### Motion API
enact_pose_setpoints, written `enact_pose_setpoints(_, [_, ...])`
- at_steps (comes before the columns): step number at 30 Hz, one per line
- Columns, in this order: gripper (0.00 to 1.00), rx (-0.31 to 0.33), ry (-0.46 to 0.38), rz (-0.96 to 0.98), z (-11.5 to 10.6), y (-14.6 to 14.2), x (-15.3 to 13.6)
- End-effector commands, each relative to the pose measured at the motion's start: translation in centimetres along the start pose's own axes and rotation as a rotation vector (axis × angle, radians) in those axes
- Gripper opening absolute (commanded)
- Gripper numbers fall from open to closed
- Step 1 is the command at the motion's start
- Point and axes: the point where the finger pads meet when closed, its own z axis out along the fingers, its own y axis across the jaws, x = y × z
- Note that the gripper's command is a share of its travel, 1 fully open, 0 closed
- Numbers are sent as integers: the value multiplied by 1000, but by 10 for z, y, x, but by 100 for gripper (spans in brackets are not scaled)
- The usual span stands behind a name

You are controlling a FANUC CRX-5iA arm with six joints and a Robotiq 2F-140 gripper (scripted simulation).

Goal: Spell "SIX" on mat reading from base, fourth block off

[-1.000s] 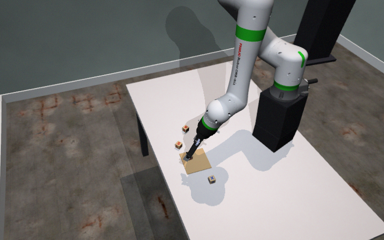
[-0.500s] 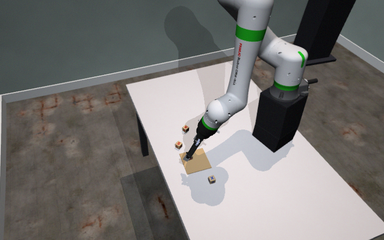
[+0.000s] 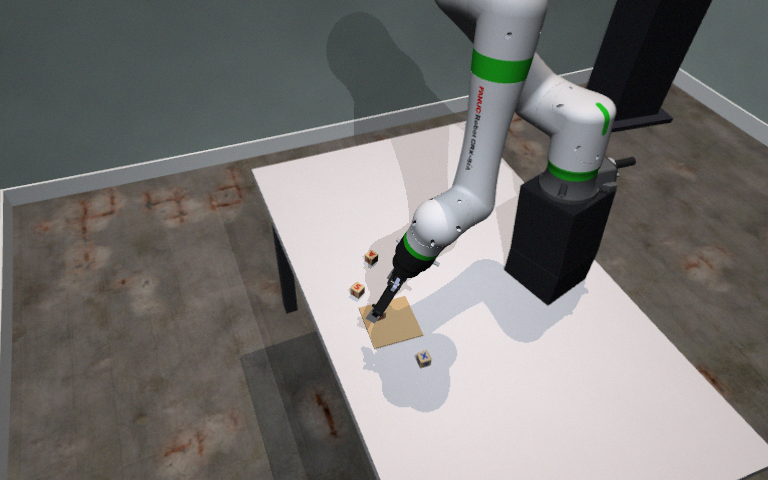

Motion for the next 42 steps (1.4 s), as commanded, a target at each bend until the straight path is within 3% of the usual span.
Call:
enact_pose_setpoints(1, [100, 0, 0, 0, 0, 0, 0])
enact_pose_setpoints(7, [100, 1, 0, 0, 3, 3, 6])
enact_pose_setpoints(10, [100, 2, -1, 1, 20, 28, 49])
enact_pose_setpoints(12, [100, 2, -1, 1, 20, 28, 49])
enact_pose_setpoints(15, [100, -1, 1, 0, 33, 53, 79])
enact_pose_setpoints(42, [100, -1, 1, 0, 33, 54, 80])
